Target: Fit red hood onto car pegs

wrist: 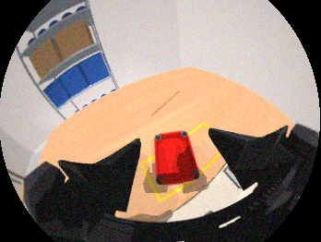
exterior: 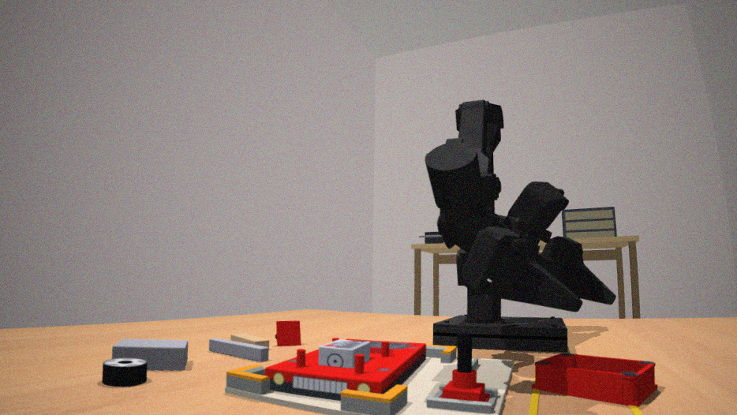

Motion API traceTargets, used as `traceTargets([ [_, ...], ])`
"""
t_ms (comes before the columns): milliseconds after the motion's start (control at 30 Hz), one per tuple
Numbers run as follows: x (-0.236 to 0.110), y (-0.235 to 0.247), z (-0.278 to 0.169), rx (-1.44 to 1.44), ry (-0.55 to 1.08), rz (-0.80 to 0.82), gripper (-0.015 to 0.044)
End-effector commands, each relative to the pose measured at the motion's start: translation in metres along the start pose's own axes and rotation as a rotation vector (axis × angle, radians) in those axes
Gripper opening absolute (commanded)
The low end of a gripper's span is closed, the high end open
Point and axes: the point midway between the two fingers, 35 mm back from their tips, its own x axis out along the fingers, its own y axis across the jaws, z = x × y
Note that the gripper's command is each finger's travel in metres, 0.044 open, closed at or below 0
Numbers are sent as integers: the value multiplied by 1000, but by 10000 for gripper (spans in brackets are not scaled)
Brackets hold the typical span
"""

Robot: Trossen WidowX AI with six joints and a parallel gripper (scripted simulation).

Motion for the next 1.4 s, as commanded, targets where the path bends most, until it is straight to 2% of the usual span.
traceTargets([
  [0,2,2,-5,2,-1,5,440],
  [1367,22,1,-38,-9,-7,-1,440],
])
